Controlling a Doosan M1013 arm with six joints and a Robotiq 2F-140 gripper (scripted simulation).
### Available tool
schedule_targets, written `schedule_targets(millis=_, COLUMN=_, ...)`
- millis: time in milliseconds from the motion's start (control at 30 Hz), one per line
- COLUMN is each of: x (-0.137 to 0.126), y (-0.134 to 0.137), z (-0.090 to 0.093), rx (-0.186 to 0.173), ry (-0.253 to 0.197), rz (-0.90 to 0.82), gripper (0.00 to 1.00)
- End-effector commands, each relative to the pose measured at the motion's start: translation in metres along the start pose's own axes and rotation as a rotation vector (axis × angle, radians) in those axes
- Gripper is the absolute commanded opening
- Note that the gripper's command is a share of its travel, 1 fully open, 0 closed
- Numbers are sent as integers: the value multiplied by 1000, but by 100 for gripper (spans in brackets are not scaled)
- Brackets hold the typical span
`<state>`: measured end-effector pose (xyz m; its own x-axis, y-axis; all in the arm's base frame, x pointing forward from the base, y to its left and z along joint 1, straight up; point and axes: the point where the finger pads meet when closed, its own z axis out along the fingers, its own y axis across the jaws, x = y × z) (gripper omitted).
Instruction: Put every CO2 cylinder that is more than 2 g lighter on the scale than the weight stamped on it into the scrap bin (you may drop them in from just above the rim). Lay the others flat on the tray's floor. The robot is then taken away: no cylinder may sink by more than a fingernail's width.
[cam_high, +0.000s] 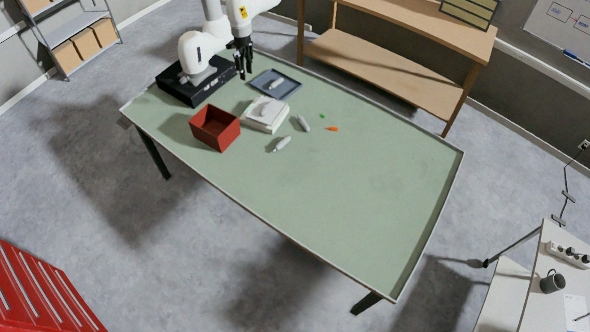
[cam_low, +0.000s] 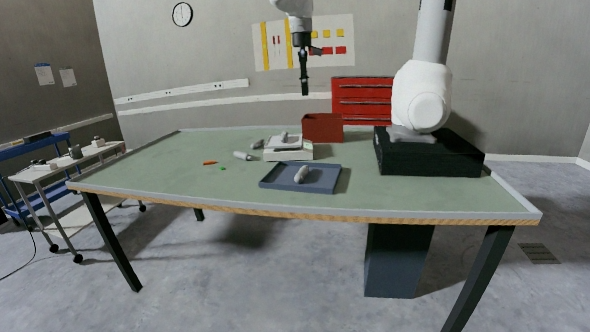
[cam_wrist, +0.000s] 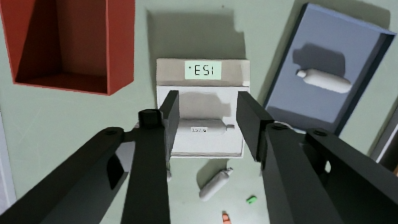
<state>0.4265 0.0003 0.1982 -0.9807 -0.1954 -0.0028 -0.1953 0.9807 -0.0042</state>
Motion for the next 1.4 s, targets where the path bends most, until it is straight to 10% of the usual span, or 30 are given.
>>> schedule_targets(millis=0, x=0, y=0, z=0, rx=0, ry=-1, rz=0, gripper=40)
schedule_targets(millis=300, x=-8, y=0, z=5, rx=0, ry=-1, rz=-120, gripper=40)
schedule_targets(millis=733, x=-86, y=0, z=63, rx=18, ry=8, rz=-929, gripper=40)
schedule_targets(millis=1133, x=-101, y=1, z=78, rx=1, ry=-1, rz=-1570, gripper=40)
schedule_targets(millis=1367, x=-101, y=1, z=81, rx=1, ry=-1, rz=-1570, gripper=40)
